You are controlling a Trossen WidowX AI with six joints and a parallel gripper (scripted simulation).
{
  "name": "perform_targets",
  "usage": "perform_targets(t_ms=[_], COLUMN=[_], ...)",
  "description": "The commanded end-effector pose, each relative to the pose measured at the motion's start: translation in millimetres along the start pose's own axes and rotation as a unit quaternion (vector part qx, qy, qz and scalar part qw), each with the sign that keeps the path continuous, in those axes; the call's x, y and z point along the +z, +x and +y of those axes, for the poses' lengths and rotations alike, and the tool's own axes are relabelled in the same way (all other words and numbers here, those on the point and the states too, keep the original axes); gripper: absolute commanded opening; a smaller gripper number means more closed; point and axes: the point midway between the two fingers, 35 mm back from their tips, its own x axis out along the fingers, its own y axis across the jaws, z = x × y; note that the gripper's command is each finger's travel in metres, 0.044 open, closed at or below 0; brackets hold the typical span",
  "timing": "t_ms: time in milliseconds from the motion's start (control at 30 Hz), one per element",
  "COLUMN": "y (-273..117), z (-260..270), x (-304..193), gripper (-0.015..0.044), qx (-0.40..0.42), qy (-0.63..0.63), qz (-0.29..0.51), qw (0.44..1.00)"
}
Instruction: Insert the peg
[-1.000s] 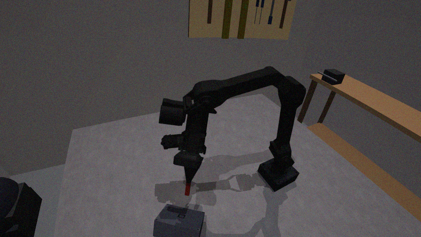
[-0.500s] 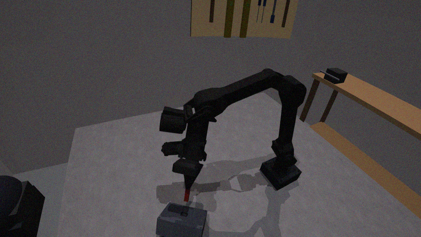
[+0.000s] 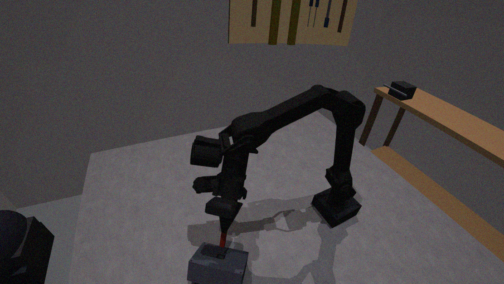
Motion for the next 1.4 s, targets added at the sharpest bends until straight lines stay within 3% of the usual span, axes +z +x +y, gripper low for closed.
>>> perform_targets(t_ms=[0,567,1367], y=[5.1,24.5,22.9], z=[0.0,-0.4,0.3], x=[-0.2,-0.7,-0.3], gripper=[0.0000,0.0000,0.0000], qx=[0.001,0.002,0.004], qy=[0.004,0.004,0.000], qz=[0.002,0.002,-0.001], qw=[1.000,1.000,1.000])
